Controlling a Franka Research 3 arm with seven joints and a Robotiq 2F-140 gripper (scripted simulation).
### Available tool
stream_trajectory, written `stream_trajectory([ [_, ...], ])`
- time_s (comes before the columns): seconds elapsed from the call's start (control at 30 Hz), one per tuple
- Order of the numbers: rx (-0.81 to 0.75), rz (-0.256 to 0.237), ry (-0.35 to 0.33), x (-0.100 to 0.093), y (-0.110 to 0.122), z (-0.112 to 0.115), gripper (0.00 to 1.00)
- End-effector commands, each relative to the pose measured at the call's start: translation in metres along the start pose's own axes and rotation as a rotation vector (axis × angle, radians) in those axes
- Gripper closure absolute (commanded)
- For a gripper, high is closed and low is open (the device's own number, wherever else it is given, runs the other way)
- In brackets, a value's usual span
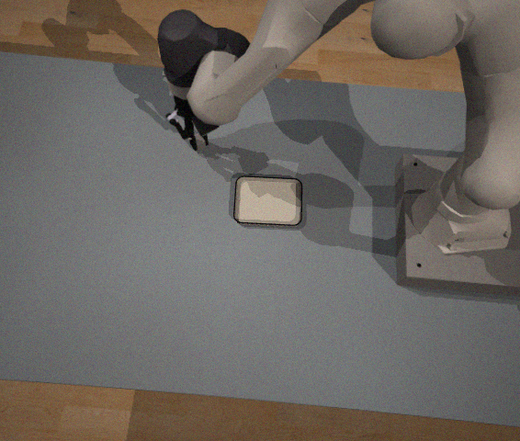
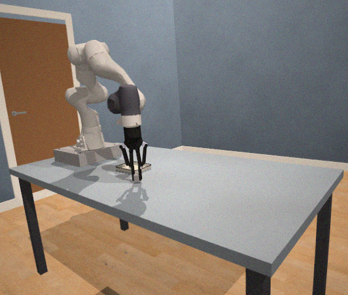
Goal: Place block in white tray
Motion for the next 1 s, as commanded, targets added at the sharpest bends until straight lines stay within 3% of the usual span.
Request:
stream_trajectory([
  [0.0,0.002,-0.002,0.003,-0.004,-0.001,0.0,0.9],
  [0.5,0.002,-0.002,0.003,-0.042,-0.001,0.0,0.9],
  [0.97,0.002,-0.002,0.003,-0.046,-0.001,0.0,0.9],
])
Point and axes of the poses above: the point where the finger pads meet when closed, its own x axis out along the fingers, its own y axis across the jaws, z = x × y, the point moved 10 cm from there along -x, back along the fingers, and after that the axes turned 9 degrees about x, right-handed, at the moved point
